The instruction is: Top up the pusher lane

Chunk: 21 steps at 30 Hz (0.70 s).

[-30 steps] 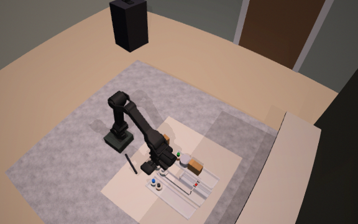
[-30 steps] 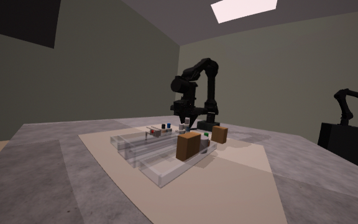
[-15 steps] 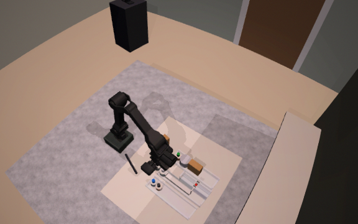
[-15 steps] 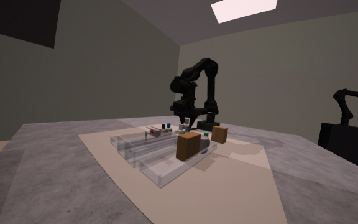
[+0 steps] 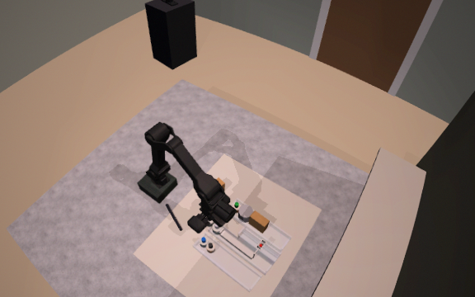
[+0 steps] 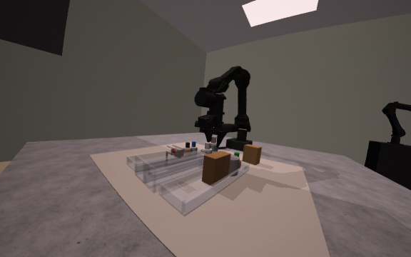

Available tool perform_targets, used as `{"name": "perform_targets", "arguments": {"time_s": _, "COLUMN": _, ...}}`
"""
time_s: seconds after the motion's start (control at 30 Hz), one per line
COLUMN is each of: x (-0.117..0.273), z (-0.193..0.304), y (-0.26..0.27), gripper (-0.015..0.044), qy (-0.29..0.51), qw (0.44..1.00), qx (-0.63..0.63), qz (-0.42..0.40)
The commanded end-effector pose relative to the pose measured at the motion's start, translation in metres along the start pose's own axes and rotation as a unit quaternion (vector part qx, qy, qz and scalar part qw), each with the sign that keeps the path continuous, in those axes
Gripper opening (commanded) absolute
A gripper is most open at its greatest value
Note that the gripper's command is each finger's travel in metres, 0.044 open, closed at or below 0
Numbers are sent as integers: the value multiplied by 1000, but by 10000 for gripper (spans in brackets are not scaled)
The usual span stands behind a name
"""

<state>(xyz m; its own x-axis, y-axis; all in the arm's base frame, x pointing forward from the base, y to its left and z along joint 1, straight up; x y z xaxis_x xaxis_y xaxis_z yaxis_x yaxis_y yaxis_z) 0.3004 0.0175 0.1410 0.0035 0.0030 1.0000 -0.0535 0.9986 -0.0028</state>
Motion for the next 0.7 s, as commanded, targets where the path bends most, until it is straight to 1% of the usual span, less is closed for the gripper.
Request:
{"name": "perform_targets", "arguments": {"time_s": 0.0, "x": 3, "z": -6, "y": 0, "gripper": 0, "qy": -13, "qw": 1000, "qx": 2, "qz": -1}}
{"name": "perform_targets", "arguments": {"time_s": 0.67, "x": 4, "z": -13, "y": 0, "gripper": 0, "qy": -14, "qw": 1000, "qx": 2, "qz": -1}}
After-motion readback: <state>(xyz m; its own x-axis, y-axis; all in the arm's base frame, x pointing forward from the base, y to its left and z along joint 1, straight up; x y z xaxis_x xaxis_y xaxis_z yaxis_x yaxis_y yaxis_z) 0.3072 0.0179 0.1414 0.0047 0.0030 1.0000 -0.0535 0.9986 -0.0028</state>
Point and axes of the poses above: the point midway between the two fingers, 35 mm back from their tips, its own x axis back along the fingers, its own y axis across the jaws, z = x × y, the point moved 10 cm from there along x, back along the fingers
